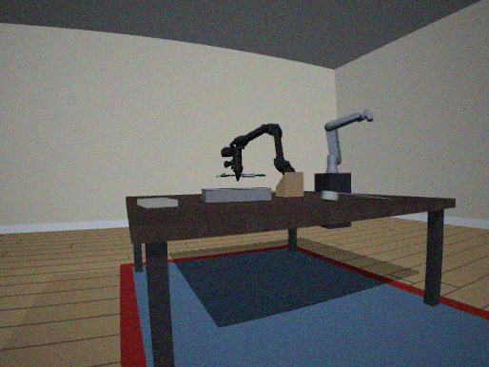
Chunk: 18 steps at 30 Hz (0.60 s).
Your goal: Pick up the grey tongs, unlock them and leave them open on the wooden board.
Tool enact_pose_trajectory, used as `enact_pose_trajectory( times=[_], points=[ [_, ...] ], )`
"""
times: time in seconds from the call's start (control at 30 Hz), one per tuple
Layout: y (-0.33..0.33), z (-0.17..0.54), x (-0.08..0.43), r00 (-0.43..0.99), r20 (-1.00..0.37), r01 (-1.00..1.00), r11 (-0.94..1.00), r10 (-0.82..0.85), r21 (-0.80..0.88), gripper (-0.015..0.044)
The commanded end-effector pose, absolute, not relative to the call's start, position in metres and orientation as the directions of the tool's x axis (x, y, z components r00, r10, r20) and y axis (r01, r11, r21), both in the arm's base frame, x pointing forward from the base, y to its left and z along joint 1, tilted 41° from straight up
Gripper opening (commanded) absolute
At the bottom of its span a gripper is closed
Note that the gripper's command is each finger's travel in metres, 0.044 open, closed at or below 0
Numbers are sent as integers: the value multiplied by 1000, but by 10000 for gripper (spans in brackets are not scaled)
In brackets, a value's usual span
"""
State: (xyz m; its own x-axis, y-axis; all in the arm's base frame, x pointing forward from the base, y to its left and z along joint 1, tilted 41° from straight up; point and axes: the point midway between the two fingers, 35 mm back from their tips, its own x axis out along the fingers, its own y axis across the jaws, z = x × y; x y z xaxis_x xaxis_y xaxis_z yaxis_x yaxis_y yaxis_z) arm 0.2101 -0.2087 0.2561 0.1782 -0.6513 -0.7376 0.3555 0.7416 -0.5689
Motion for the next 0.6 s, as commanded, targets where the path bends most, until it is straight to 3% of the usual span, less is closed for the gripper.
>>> enact_pose_trajectory(
  times=[0.0,0.57],
  points=[
    [-213,249,213,180,-741,347,747,-647,-567,-150],
    [-231,229,217,180,-740,346,746,-648,-569,-150]
  ],
)
